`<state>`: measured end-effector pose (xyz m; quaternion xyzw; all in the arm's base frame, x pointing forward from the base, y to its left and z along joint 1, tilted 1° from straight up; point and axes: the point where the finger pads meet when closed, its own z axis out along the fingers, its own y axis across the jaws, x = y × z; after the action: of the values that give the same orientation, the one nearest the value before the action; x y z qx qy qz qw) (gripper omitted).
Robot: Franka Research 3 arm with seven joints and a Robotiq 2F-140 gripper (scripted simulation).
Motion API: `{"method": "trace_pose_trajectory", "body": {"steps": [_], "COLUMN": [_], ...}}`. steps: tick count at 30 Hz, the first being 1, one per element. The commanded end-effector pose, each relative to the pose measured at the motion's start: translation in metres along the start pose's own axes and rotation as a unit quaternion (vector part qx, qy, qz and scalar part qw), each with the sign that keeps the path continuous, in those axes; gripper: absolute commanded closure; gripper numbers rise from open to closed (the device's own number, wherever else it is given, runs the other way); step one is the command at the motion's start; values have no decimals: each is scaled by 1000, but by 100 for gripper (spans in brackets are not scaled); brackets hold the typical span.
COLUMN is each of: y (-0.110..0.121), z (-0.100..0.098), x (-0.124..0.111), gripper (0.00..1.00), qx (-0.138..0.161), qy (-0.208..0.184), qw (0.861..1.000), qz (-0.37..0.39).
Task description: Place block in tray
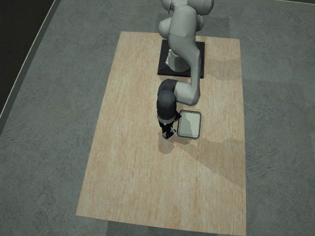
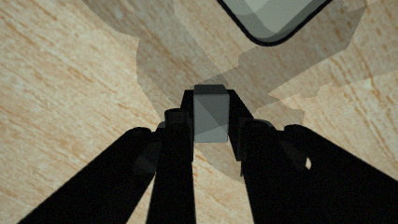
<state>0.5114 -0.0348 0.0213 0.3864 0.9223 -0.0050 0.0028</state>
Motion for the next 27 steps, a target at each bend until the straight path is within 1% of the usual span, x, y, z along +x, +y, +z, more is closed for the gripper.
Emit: {"method": "trace_pose_trajectory", "body": {"steps": [1, 8, 21, 23, 27], "y": [1, 1, 1, 1, 1], "z": [-2, -10, -47, -47, -56], "x": [-1, -1, -1, -1, -1], "gripper": [90, 90, 90, 90, 90], "qx": [-2, -2, -2, -2, -2], "qy": [-2, -2, -2, -2, -2], "qw": [1000, 1000, 1000, 1000, 1000], "qz": [-1, -1, -1, -1, -1]}}
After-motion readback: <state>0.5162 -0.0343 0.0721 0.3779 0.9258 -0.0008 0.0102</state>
